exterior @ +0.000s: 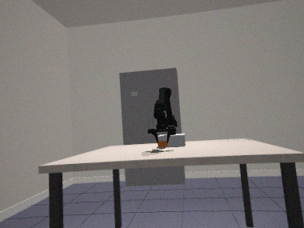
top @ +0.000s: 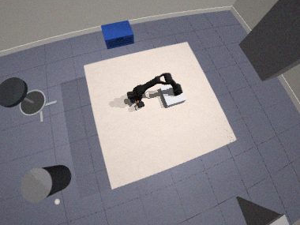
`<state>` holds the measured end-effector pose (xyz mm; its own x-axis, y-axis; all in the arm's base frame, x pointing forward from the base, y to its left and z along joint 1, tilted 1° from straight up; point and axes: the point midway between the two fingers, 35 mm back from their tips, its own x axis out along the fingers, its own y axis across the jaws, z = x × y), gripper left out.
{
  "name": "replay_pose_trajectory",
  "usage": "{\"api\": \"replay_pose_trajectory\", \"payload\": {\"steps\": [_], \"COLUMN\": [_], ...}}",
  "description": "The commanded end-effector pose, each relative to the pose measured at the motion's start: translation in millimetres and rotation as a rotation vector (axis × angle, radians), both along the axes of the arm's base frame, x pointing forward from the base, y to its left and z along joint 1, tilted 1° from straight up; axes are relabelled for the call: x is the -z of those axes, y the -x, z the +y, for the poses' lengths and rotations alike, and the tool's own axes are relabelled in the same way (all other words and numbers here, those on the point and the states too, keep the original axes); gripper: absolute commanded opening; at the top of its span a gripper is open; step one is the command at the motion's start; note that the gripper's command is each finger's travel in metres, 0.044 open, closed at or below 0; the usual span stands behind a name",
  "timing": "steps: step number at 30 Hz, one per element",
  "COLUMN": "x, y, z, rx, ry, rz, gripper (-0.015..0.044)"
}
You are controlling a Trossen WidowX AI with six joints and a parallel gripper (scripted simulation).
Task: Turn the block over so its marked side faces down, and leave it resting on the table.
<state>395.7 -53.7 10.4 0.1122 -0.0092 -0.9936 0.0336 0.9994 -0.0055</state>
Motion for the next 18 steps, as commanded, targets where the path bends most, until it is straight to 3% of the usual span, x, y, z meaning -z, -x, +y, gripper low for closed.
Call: {"api": "replay_pose_trajectory", "payload": {"steps": [1, 18], "x": [1.1, 8.8], "y": [-0.6, -0.2], "z": [0.4, 0.1], "rx": [0.003, 0.003], "ry": [-0.004, 0.004], "rz": [-0.053, -0.307], "gripper": [0.0, 0.0]}}
